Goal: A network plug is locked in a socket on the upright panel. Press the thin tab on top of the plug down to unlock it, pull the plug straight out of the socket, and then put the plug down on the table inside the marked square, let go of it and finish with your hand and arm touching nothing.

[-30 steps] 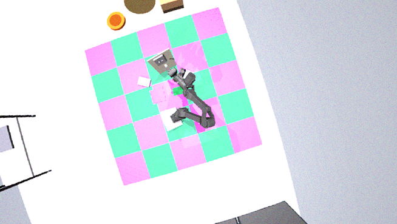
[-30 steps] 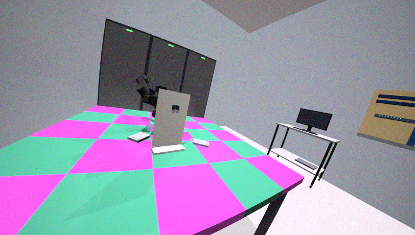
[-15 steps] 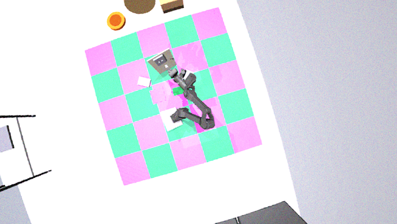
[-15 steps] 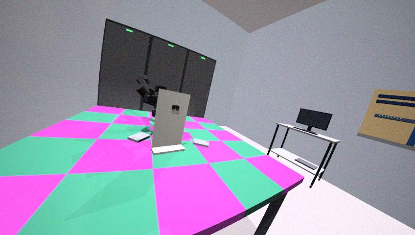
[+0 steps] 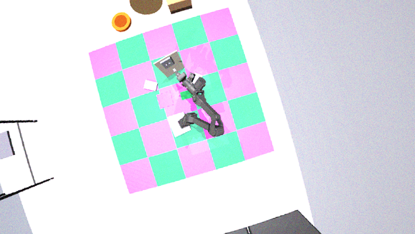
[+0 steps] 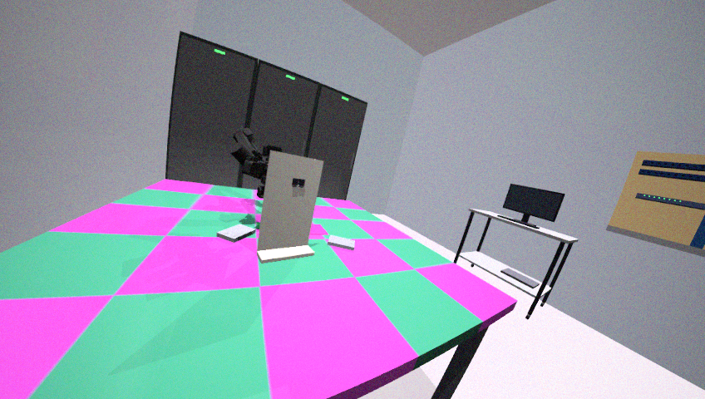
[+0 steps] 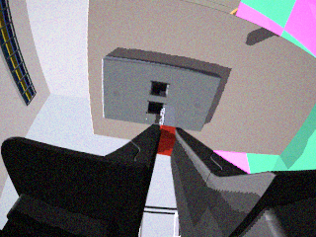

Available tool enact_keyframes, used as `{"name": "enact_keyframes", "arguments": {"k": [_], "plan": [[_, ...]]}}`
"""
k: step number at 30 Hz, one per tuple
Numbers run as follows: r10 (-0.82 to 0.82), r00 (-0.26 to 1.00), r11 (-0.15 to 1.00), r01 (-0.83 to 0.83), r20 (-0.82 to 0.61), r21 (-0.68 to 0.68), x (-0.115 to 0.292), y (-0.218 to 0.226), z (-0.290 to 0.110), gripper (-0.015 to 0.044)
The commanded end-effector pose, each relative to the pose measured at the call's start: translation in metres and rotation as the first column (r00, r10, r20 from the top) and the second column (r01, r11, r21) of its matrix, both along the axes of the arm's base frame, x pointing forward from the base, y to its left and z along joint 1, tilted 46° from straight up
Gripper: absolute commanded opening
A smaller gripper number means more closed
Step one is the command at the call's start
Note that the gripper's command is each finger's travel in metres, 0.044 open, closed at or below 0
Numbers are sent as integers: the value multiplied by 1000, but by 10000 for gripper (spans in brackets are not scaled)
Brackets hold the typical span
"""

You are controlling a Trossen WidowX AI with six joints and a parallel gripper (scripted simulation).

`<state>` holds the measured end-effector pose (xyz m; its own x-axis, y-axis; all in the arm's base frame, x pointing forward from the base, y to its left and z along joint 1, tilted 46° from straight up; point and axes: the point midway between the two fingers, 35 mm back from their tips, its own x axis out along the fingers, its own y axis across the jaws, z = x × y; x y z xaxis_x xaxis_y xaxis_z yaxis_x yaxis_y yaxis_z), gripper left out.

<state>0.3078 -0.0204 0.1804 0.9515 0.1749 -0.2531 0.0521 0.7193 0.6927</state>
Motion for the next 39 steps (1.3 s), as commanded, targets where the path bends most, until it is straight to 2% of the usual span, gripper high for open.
{"name": "enact_keyframes", "arguments": {"k": [1, 28, 39], "plan": [[4, 1000, 1000, -4, -1, -3, -2, 0, 0, 0], [4, 1000, 1000, -4, -2, 2, -23, 48, 38, 0], [-35, 989, 999, 37, -141, 10, -12, 52, 0, 0]]}}
